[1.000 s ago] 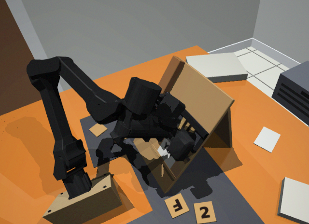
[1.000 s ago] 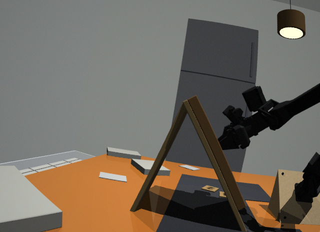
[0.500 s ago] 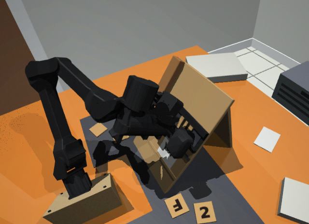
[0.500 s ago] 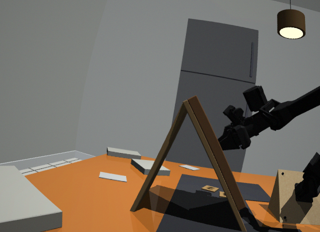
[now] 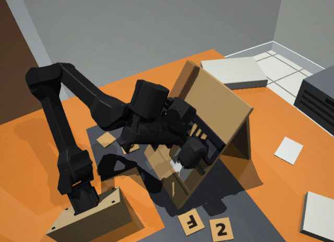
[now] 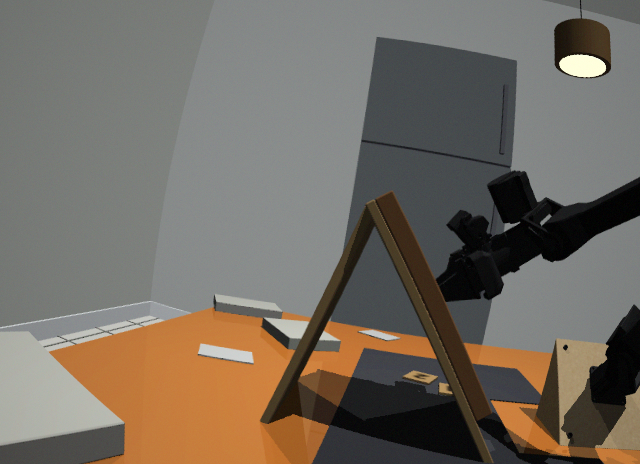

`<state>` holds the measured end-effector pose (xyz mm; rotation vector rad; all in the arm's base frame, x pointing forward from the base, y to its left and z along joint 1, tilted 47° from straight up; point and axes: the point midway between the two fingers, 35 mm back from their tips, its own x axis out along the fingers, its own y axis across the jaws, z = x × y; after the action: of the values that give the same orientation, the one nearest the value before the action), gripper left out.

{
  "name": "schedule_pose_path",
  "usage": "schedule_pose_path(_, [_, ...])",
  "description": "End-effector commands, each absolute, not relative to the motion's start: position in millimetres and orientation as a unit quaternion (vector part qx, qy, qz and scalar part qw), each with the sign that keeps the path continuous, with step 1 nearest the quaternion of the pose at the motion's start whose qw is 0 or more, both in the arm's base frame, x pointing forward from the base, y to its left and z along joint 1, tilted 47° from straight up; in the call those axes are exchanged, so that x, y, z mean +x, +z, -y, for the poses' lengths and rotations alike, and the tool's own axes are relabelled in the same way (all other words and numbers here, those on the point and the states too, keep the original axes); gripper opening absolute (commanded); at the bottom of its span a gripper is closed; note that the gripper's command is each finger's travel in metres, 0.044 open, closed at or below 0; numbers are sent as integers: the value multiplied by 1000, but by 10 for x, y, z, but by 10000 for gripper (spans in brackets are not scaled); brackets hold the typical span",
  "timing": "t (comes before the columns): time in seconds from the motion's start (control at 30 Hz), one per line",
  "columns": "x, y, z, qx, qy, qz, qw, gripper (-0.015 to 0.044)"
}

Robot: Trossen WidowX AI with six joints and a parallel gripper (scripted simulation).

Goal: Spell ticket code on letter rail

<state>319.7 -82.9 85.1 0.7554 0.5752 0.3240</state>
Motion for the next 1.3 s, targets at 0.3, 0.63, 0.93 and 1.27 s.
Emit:
schedule_pose_path(0.3, [3189,902,782,364,153,-276,876,0])
schedule_pose_path(0.63, [3186,939,746,364,153,-276,876,0])
schedule_pose_path(0.93, [3189,933,749,362,155,-276,877,184])
schedule_pose_path(1.27, [3118,971,794,364,153,-277,876,295])
